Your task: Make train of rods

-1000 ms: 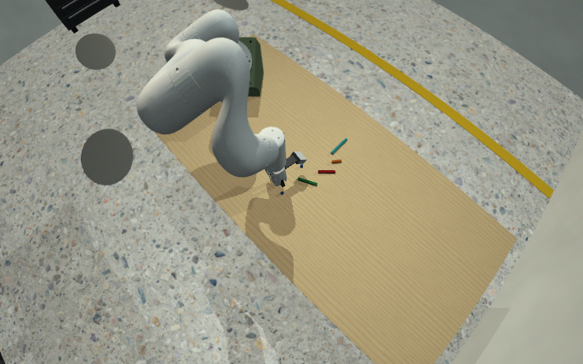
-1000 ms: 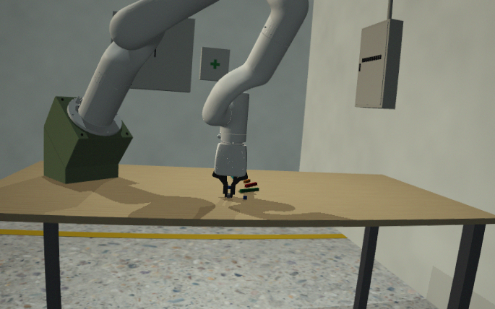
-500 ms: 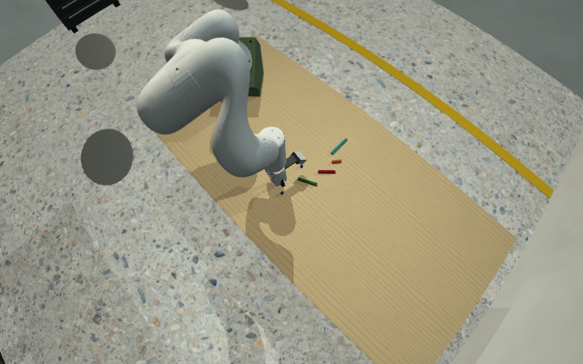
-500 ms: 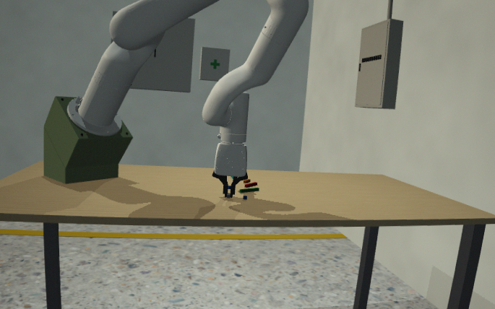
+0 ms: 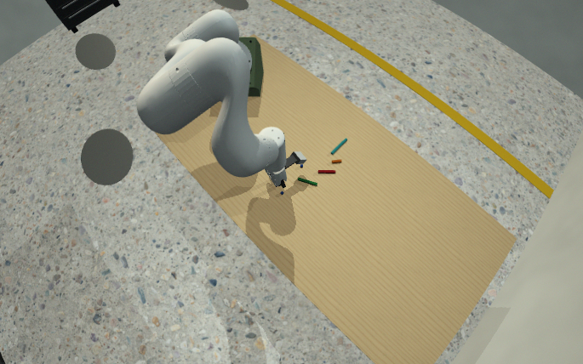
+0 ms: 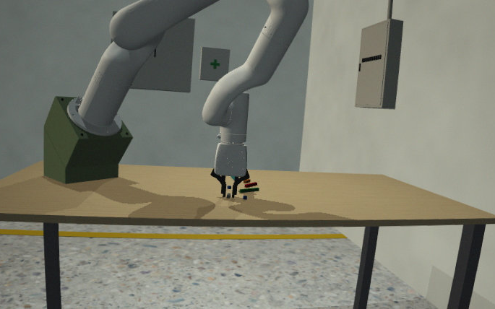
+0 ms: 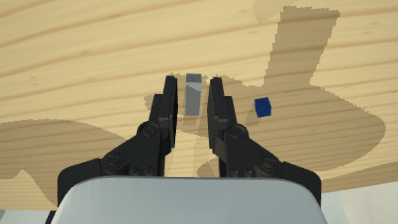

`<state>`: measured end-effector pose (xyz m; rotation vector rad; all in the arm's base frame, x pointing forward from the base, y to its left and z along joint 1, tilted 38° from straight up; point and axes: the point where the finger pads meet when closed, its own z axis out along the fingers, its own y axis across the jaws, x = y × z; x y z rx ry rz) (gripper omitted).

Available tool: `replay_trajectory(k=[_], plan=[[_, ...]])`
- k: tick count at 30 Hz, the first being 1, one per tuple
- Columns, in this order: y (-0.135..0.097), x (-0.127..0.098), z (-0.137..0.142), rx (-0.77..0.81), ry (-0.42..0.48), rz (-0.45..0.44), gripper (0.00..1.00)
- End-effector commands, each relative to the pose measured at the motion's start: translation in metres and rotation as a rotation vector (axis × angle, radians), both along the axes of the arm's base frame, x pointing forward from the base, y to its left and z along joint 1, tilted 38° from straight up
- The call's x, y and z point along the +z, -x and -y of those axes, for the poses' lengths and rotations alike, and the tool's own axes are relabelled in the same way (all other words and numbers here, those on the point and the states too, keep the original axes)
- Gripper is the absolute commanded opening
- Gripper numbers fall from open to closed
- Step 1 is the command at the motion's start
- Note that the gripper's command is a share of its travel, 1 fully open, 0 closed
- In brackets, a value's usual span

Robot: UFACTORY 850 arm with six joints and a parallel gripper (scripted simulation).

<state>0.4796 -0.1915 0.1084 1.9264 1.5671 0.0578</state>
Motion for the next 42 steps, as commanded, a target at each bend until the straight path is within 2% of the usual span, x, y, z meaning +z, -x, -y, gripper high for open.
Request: replay_trajectory(k=[1, 12, 26, 38, 39, 42], plan=[[0.000, 0.000, 0.000, 0.000, 0.000, 0.001, 0.24], [0.002, 0.005, -0.003, 0.000, 0.000, 0.001, 0.24], [0.031, 0.060, -0.034, 0.000, 0.000, 0.001, 0.24], [0.037, 0.071, -0.040, 0.000, 0.000, 0.001, 0.24], [0.037, 0.071, -0.040, 0.000, 0.000, 0.001, 1.00], [0.037, 0.071, -0.040, 0.000, 0.000, 0.001, 1.00]])
